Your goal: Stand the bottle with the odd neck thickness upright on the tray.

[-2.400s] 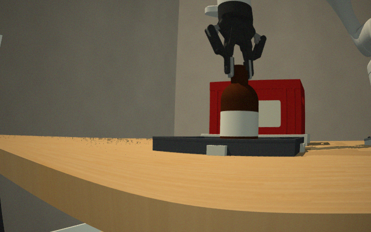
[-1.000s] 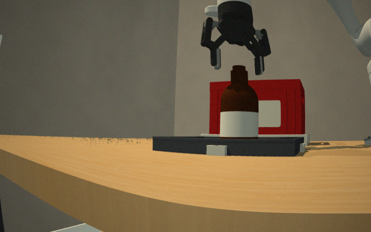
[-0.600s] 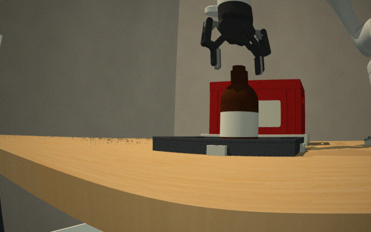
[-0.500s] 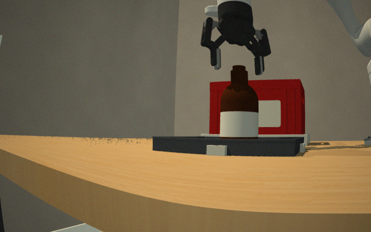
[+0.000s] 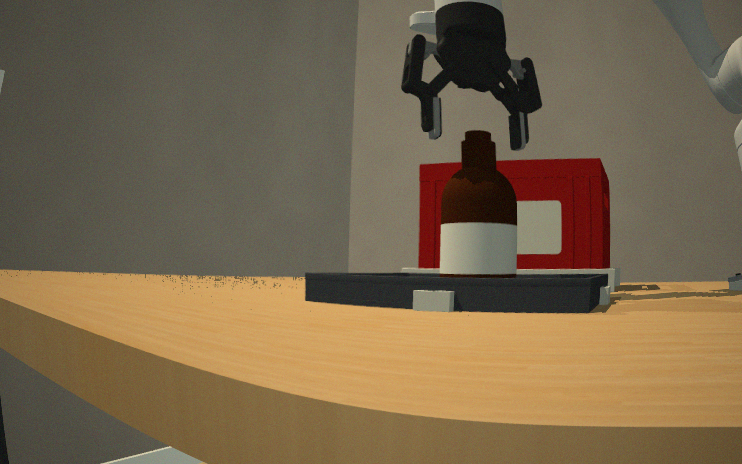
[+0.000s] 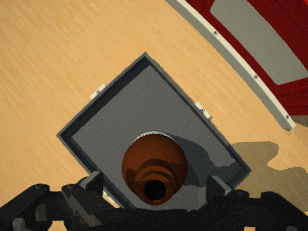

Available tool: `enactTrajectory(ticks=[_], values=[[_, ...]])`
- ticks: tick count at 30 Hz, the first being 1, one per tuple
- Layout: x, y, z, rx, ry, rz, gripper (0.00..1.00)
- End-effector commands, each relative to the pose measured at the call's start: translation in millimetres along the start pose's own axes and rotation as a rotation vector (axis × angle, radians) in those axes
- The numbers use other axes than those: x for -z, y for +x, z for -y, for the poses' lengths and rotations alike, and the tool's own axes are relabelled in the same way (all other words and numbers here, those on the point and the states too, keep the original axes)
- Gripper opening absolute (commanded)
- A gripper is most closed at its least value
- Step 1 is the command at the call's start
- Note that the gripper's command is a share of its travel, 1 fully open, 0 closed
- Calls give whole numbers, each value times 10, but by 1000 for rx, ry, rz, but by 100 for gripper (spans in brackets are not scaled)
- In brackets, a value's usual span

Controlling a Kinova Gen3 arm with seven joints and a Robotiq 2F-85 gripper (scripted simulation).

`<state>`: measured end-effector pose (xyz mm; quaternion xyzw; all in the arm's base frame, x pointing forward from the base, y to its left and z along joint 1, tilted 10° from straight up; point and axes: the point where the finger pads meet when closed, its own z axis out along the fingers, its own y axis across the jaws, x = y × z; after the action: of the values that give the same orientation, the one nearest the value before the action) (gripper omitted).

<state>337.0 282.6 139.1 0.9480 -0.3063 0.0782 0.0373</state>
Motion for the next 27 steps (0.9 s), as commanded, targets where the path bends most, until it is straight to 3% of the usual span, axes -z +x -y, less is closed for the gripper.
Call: enactTrajectory(ticks=[1, 17, 27], values=[[7, 0, 5, 0, 2, 0, 100], [100, 0, 4, 0, 2, 0, 100], [316, 0, 4, 0, 2, 0, 100]])
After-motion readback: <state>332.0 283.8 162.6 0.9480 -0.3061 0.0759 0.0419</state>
